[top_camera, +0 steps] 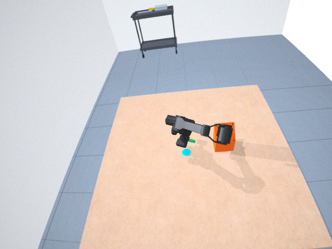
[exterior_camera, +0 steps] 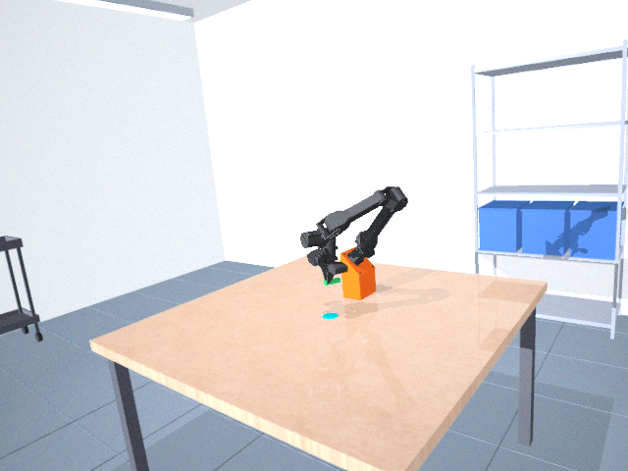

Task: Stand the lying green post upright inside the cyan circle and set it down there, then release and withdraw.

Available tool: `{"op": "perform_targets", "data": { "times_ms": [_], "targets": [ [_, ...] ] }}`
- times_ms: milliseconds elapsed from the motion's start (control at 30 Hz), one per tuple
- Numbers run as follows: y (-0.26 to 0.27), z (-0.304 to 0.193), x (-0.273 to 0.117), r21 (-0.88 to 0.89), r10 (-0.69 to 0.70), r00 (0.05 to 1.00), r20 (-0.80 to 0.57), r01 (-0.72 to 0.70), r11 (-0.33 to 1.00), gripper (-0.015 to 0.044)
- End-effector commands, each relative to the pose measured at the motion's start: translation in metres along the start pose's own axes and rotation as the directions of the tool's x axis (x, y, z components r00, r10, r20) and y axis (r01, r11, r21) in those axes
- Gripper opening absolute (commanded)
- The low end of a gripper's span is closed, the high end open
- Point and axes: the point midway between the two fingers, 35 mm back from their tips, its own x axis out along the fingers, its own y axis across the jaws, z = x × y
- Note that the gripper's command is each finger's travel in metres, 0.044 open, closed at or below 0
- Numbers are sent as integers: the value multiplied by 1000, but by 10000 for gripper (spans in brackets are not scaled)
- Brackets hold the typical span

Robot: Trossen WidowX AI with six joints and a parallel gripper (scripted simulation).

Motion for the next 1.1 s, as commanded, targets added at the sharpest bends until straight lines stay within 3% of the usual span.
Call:
{"op": "perform_targets", "data": {
  "times_ms": [0,1067],
  "targets": [
    [-1,-2,1,2,-31,999,15,31,1000,23],
    [-7,-8,14,15,-199,974,106,198,980,23]
  ]
}}
